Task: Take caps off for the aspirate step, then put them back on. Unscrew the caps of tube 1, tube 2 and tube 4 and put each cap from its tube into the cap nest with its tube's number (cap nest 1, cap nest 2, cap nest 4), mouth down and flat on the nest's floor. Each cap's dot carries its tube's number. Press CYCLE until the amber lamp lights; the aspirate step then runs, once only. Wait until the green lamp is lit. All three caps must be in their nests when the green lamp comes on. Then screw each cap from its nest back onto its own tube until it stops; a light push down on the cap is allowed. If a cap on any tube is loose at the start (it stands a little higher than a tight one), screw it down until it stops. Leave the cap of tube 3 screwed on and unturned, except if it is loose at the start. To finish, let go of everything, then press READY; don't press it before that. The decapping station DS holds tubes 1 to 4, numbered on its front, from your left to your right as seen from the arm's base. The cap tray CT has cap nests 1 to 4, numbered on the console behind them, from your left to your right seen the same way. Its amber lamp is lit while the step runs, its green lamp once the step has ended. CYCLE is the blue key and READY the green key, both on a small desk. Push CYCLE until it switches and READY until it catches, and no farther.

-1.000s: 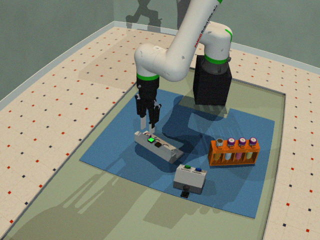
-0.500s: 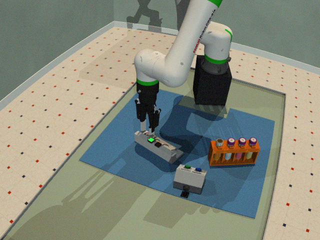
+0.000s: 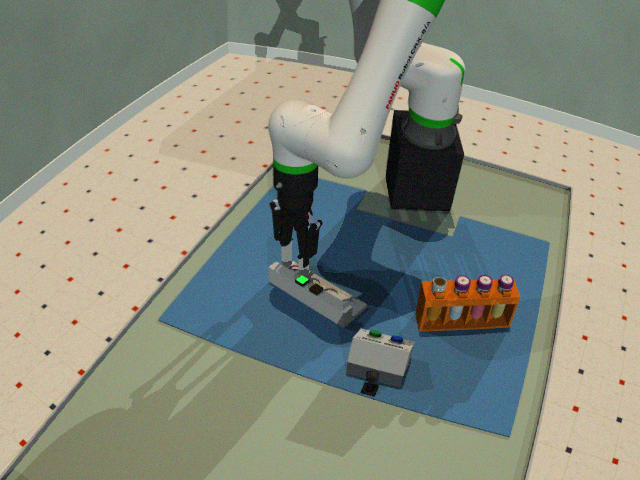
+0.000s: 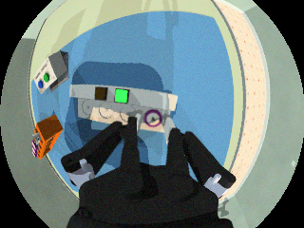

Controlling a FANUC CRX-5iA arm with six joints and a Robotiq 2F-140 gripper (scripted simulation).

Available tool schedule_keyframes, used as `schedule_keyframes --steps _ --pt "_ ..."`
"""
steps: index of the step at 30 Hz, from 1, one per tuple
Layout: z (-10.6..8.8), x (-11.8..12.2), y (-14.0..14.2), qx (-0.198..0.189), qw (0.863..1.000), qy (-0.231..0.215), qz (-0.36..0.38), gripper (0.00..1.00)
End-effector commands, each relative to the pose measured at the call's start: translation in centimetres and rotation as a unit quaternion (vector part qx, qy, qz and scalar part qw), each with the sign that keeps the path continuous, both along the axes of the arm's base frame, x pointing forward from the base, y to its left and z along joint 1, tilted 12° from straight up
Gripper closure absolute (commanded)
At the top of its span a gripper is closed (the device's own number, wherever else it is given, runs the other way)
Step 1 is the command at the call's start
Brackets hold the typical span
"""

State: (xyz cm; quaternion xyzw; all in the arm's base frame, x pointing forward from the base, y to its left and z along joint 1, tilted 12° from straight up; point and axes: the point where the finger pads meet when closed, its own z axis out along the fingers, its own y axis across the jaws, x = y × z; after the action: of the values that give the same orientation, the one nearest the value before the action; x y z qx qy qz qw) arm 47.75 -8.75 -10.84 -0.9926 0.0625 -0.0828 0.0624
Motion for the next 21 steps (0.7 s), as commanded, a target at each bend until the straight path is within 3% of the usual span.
schedule_keyframes --steps 1,5,6,21 --pt "-0.04 0.02 -0.01 0.0 1.0 0.0 0.0 0.71" --pt "-0.14 0.04 0.01 0.0 1.0 0.0 0.0 0.71" --pt "-0.14 0.04 0.01 0.0 1.0 0.0 0.0 1.0" --pt "0.35 -0.05 -0.05 0.0 1.0 0.0 0.0 1.0"
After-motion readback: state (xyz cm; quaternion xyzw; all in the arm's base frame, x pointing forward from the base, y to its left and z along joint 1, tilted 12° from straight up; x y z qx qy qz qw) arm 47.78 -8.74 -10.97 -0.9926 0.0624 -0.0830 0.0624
